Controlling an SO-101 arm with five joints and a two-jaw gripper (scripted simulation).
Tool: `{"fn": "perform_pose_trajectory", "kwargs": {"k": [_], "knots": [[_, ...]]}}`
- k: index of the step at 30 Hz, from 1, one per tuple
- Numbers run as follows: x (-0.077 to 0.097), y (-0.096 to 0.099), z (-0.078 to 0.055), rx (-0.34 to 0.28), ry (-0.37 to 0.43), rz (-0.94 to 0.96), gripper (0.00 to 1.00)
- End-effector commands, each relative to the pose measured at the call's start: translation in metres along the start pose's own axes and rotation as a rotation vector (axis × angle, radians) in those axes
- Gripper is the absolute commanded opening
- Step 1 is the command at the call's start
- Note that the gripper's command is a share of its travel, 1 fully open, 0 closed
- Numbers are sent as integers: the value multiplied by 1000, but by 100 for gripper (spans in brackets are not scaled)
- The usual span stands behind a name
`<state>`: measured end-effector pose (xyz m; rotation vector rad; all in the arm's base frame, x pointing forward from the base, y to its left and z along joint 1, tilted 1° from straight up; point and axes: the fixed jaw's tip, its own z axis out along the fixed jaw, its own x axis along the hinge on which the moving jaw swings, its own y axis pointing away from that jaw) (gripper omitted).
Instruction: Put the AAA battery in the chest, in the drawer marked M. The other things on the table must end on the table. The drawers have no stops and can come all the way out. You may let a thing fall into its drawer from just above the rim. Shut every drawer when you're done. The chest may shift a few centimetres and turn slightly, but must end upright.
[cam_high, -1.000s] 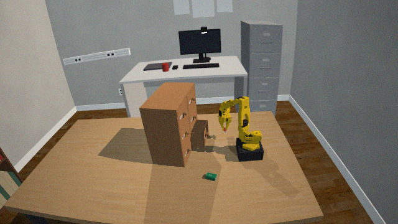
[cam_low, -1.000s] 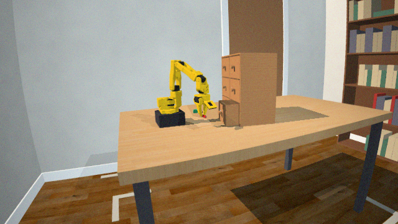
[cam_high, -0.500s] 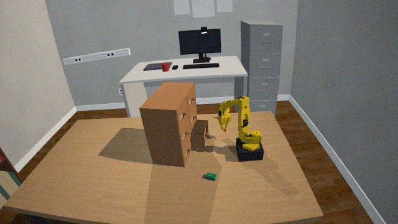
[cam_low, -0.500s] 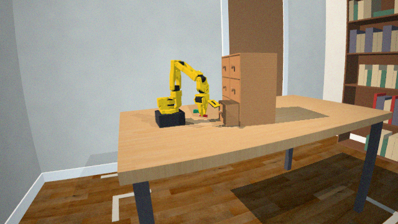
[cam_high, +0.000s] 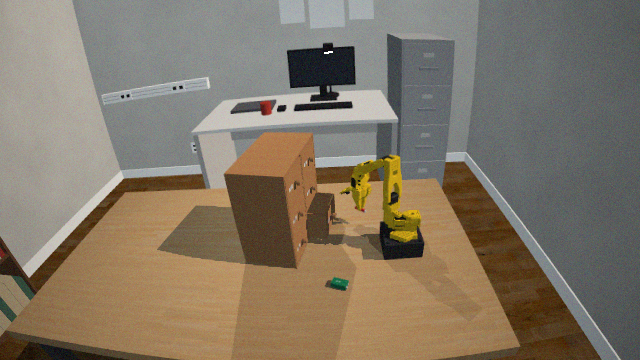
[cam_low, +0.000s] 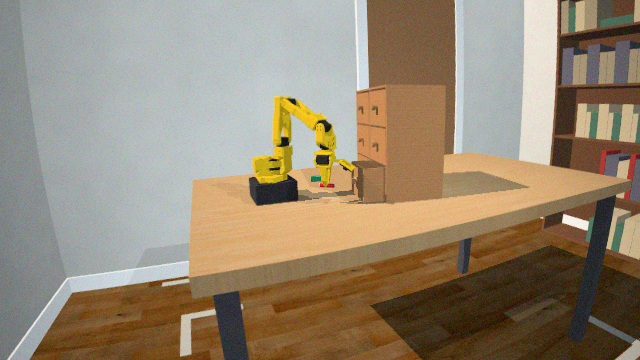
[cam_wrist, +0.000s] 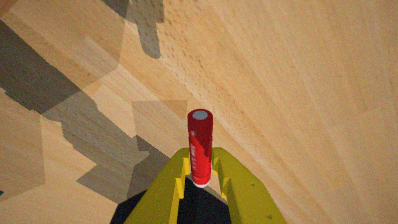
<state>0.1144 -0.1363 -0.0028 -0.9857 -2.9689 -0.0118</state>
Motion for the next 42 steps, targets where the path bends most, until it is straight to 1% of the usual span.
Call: {"fn": "perform_pose_trajectory", "kwargs": {"k": [1, 4, 6, 21, 23, 38, 40, 42], "knots": [[2, 2, -2, 2, -8, -109, 0], [2, 3, -2, 2, -8, -185, 0], [2, 3, -2, 2, -8, -185, 0], [5, 5, -1, 4, -8, -567, 0], [5, 5, -1, 4, -8, -567, 0], [8, 5, -1, 5, -7, -949, 0], [8, 5, -1, 5, -7, -949, 0], [8, 5, -1, 6, -7, -1000, 0]]}}
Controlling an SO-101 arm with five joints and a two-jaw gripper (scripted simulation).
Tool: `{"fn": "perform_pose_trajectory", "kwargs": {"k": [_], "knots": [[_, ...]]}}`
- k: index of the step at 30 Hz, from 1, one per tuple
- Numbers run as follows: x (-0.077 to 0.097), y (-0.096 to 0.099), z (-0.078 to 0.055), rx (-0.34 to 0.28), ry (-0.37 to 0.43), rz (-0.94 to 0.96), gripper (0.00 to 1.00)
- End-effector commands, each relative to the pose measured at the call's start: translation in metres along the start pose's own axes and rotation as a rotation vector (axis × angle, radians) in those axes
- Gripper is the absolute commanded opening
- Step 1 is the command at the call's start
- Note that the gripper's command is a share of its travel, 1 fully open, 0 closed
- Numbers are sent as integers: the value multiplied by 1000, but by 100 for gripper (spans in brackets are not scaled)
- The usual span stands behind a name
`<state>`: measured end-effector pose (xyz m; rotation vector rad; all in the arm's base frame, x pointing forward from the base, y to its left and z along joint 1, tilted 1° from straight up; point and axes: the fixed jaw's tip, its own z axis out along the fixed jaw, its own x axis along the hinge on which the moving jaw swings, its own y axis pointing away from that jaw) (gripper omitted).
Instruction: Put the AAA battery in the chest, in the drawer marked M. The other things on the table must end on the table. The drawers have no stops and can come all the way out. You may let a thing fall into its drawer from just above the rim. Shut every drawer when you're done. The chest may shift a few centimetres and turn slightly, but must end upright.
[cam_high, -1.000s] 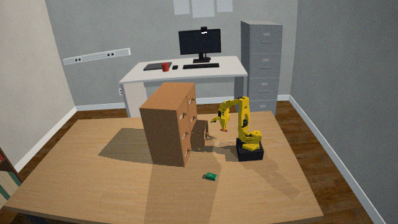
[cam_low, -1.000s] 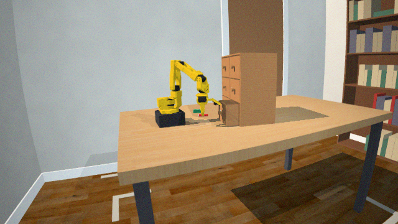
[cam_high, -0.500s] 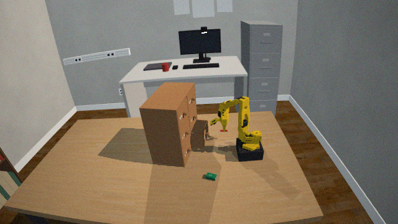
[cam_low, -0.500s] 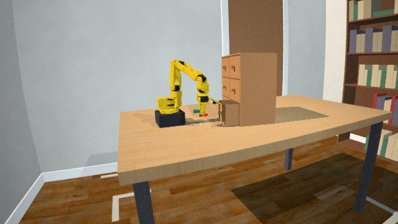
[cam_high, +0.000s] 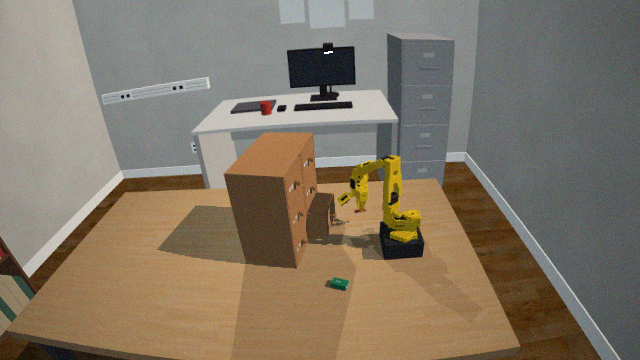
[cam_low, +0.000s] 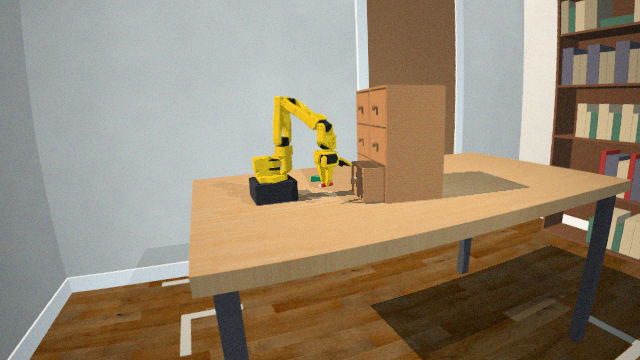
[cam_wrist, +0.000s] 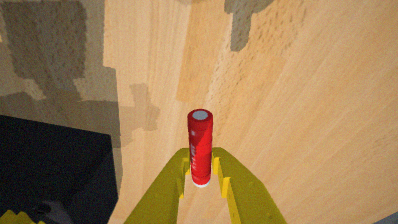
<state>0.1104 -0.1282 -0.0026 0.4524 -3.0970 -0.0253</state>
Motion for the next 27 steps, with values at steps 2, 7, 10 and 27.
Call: {"fn": "perform_pose_trajectory", "kwargs": {"k": [2, 7, 10, 27], "knots": [[-1, 1, -1, 12, -6, -120, 0], [0, 2, -1, 12, -5, -247, 0], [0, 2, -1, 13, -5, -323, 0], [0, 3, -1, 14, -2, -705, 0]]}}
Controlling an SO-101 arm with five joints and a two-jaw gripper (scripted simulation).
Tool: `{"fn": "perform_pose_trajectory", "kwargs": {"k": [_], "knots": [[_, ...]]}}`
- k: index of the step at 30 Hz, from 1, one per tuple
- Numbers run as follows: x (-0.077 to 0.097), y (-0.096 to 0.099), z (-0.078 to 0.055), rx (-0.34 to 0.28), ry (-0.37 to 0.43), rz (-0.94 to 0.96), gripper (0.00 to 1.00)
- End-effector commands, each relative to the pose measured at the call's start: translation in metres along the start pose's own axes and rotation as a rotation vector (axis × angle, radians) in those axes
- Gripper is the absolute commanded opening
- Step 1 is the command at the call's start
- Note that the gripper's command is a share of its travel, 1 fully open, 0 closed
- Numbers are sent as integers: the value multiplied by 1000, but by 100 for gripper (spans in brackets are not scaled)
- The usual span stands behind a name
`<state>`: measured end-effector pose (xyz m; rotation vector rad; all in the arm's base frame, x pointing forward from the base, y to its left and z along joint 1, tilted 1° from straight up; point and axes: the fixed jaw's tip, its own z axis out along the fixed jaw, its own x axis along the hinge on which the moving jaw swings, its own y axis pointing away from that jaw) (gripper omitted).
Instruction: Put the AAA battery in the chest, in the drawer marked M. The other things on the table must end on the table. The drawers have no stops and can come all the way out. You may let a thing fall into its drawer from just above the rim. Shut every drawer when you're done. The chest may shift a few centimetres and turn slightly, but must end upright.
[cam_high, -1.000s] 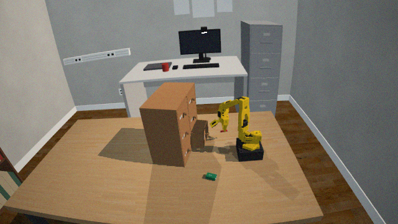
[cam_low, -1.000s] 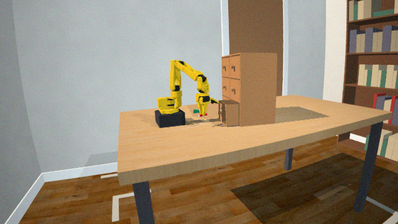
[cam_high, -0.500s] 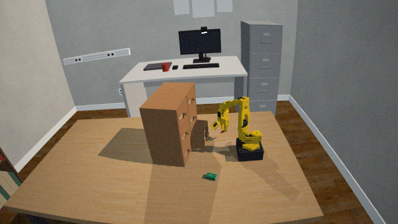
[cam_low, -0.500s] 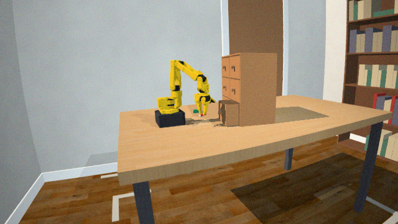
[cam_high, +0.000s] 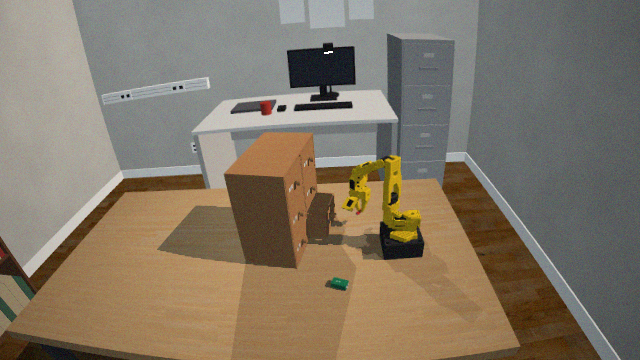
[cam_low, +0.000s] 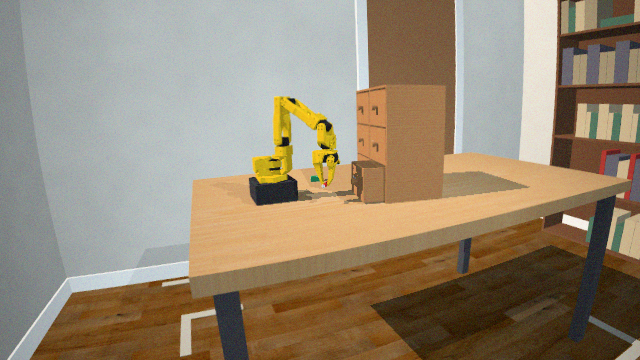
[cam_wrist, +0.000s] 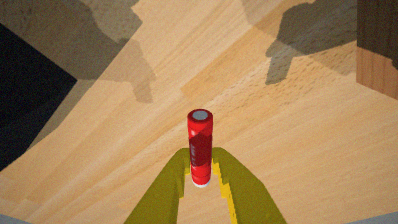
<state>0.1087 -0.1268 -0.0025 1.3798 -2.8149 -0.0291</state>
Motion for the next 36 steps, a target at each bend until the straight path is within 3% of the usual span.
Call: {"fn": "perform_pose_trajectory", "kwargs": {"k": [1, 36], "knots": [[-1, 0, -1, 13, 2, -109, 0], [-2, -1, -1, 12, 7, -898, 0]]}}
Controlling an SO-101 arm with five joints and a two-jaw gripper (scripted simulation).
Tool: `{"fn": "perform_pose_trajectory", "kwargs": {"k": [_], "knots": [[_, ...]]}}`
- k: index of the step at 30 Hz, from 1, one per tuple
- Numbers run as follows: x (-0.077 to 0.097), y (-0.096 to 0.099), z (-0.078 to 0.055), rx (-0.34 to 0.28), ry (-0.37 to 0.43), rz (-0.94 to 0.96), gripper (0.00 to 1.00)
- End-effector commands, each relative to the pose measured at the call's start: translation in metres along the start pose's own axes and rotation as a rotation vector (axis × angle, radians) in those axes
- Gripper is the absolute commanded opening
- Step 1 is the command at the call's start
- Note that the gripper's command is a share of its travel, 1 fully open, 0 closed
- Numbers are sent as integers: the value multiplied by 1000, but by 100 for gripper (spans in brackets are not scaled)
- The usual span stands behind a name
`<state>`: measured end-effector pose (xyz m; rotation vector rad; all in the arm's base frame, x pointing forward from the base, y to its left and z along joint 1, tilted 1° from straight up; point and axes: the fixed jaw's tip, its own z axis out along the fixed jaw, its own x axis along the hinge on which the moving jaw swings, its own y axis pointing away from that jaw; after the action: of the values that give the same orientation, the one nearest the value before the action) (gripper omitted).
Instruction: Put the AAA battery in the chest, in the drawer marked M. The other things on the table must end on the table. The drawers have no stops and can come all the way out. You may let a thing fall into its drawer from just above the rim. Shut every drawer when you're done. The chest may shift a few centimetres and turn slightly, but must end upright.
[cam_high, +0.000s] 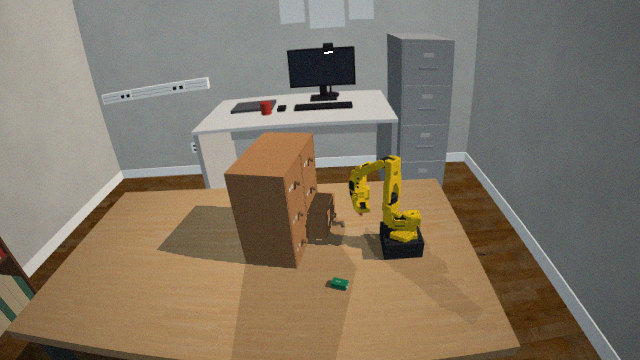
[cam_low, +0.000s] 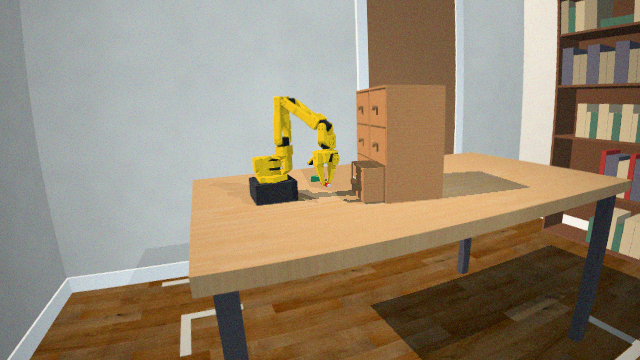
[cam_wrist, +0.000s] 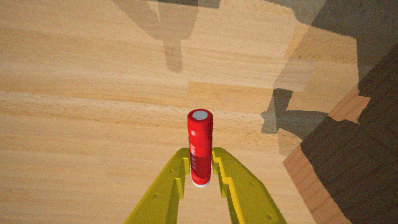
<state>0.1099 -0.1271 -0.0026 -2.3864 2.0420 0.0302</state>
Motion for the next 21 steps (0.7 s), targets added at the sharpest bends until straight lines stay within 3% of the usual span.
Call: {"fn": "perform_pose_trajectory", "kwargs": {"k": [1, 21], "knots": [[-1, -1, -1, 8, 11, -109, 0], [0, -4, -1, 6, 12, -517, 0]]}}
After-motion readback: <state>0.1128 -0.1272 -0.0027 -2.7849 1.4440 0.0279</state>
